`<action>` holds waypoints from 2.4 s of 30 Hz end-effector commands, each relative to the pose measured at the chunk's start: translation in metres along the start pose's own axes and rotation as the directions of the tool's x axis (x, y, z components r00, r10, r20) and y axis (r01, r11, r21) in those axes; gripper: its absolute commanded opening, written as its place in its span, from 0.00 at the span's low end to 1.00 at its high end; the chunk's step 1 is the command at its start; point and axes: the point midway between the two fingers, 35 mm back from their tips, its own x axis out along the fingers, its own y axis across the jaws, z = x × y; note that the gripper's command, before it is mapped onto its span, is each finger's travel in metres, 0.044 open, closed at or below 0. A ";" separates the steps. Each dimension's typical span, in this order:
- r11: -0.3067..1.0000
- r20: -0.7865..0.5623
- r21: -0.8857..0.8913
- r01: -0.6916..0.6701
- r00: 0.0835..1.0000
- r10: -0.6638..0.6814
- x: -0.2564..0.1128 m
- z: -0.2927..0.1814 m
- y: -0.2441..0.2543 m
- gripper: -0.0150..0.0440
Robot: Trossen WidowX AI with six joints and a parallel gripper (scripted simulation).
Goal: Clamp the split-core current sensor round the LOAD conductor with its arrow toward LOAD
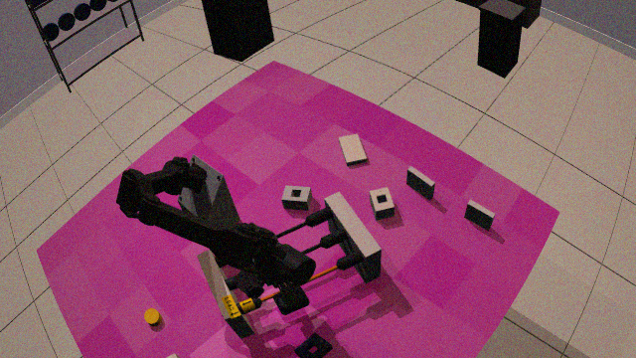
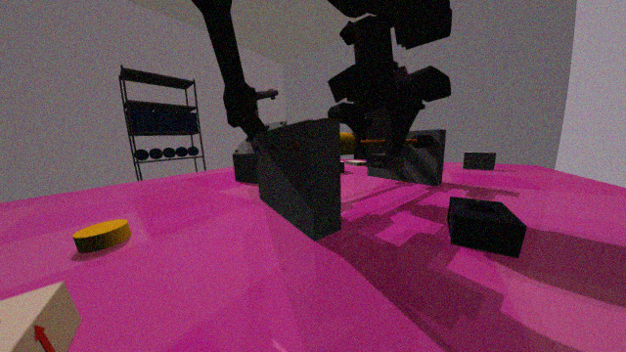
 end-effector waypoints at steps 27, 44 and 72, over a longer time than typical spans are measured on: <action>1.000 0.000 0.000 0.000 1.000 0.000 0.000 0.000 0.000 0.70; 1.000 0.000 0.000 0.000 1.000 0.000 0.000 0.000 0.000 0.74; 0.996 -0.002 -0.004 0.089 0.996 -0.089 -0.103 0.004 0.011 1.00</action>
